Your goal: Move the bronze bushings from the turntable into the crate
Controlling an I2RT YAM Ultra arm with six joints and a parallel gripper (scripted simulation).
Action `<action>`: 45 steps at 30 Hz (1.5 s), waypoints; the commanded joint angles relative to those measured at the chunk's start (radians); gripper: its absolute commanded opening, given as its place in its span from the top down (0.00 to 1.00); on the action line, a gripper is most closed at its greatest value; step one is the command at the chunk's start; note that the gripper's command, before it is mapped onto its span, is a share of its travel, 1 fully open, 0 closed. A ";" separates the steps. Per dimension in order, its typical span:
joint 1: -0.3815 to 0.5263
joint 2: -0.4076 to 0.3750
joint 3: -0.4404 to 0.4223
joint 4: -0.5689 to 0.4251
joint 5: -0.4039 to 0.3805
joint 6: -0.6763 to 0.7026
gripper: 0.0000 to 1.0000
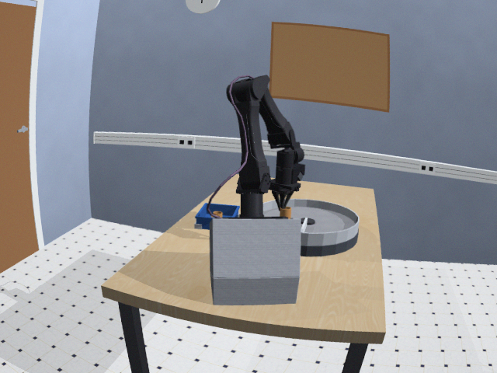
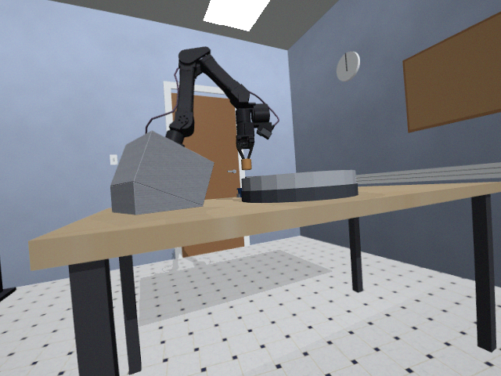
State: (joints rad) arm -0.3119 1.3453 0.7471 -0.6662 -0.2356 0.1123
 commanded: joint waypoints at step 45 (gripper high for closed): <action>0.078 0.114 0.216 -0.089 0.034 -0.048 1.00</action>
State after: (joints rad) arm -0.2539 1.4345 0.9089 -0.7227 -0.2192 0.0822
